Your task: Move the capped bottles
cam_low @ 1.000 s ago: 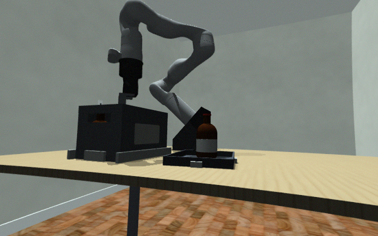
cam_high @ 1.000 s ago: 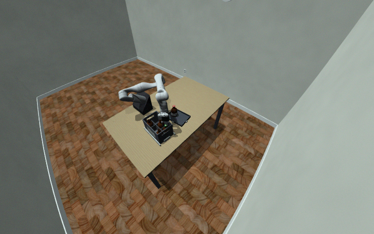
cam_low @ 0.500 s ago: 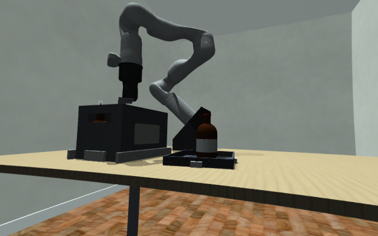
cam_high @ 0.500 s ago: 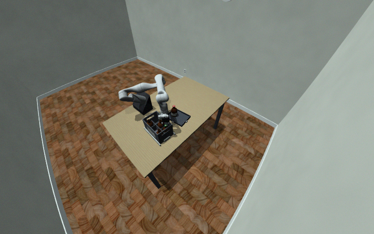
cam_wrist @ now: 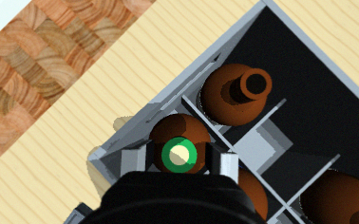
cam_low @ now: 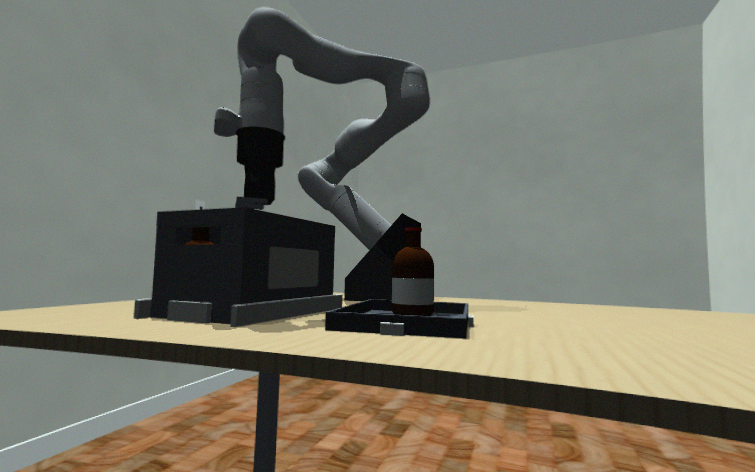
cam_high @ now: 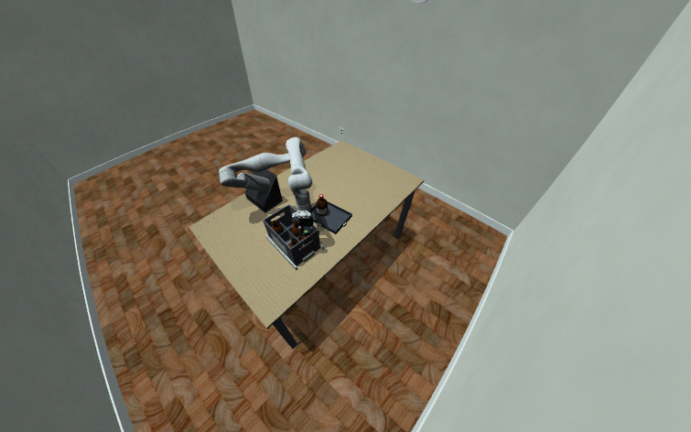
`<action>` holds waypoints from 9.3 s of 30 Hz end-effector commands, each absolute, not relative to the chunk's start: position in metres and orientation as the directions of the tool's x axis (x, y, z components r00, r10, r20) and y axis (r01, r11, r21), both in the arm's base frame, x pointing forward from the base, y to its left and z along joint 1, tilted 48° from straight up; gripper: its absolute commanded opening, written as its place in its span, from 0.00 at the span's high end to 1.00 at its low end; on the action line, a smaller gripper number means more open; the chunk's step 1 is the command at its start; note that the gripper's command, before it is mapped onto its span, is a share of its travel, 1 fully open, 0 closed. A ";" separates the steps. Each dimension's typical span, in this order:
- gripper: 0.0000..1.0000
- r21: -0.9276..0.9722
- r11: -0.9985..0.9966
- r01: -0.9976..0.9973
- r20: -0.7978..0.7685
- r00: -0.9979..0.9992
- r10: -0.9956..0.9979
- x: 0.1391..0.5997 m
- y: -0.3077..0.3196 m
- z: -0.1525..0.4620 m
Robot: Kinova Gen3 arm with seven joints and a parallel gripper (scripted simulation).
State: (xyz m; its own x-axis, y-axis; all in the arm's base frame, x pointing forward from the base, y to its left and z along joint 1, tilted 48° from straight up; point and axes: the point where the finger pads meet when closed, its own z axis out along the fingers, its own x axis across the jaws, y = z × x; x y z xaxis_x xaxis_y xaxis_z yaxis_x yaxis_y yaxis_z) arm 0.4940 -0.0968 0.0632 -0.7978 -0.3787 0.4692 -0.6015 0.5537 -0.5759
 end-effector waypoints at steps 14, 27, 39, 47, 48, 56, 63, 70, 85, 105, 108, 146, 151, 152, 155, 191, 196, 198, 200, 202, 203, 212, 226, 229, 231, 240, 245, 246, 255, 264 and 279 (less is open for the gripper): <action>1.00 -0.576 0.553 -0.602 0.468 -0.798 -0.380 0.495 -0.096 0.064; 1.00 -0.576 0.553 -0.602 0.468 -0.798 -0.380 0.495 -0.096 0.064; 1.00 -0.576 0.553 -0.602 0.468 -0.798 -0.380 0.495 -0.096 0.064; 1.00 -0.576 0.553 -0.602 0.468 -0.798 -0.380 0.495 -0.096 0.064; 1.00 -0.576 0.553 -0.602 0.468 -0.798 -0.380 0.495 -0.096 0.064; 1.00 -0.576 0.551 -0.603 0.468 -0.797 -0.383 0.495 -0.084 0.075; 1.00 -0.576 0.549 -0.606 0.469 -0.795 -0.386 0.496 -0.066 0.091; 1.00 -0.575 0.544 -0.611 0.472 -0.791 -0.390 0.497 -0.060 0.098; 1.00 -0.575 0.548 -0.607 0.469 -0.794 -0.387 0.497 -0.027 0.125; 1.00 -0.574 0.543 -0.612 0.472 -0.790 -0.392 0.500 0.006 0.155; 1.00 -0.574 0.545 -0.611 0.471 -0.791 -0.391 0.499 0.013 0.162; 1.00 -0.574 0.546 -0.610 0.469 -0.792 -0.391 0.483 0.050 0.167; 1.00 -0.575 0.548 -0.607 0.469 -0.794 -0.387 0.474 0.060 0.161; 1.00 -0.575 0.548 -0.607 0.469 -0.794 -0.387 0.474 0.060 0.161; 1.00 -0.573 0.544 -0.613 0.469 -0.790 -0.395 0.479 0.058 0.161; 1.00 -0.579 0.546 -0.606 0.468 -0.795 -0.386 0.466 0.090 0.124; 1.00 -0.577 0.547 -0.606 0.468 -0.795 -0.387 0.466 0.097 0.116; 1.00 -0.577 0.547 -0.607 0.468 -0.794 -0.387 0.466 0.100 0.113; 1.00 -0.576 0.548 -0.607 0.468 -0.794 -0.387 0.466 0.102 0.110; 1.00 -0.575 0.548 -0.607 0.468 -0.794 -0.387 0.466 0.105 0.107; 1.00 -0.575 0.548 -0.607 0.468 -0.794 -0.387 0.466 0.105 0.107; 1.00 -0.578 0.546 -0.606 0.468 -0.795 -0.387 0.468 0.110 0.101; 1.00 -0.579 0.545 -0.606 0.467 -0.795 -0.387 0.469 0.121 0.089; 1.00 -0.578 0.546 -0.606 0.468 -0.795 -0.387 0.469 0.125 0.085; 1.00 -0.577 0.547 -0.607 0.468 -0.794 -0.387 0.469 0.128 0.082; 1.00 -0.580 0.544 -0.606 0.466 -0.795 -0.388 0.471 0.132 0.077; 1.00 -0.578 0.546 -0.606 0.467 -0.795 -0.388 0.471 0.139 0.070; 1.00 -0.578 0.546 -0.606 0.467 -0.795 -0.388 0.471 0.140 0.068; 1.00 -0.575 0.549 -0.607 0.468 -0.794 -0.388 0.470 0.150 0.058; 1.00 -0.577 0.547 -0.607 0.467 -0.794 -0.388 0.472 0.157 0.050; 1.00 -0.578 0.546 -0.606 0.466 -0.795 -0.389 0.474 0.170 0.036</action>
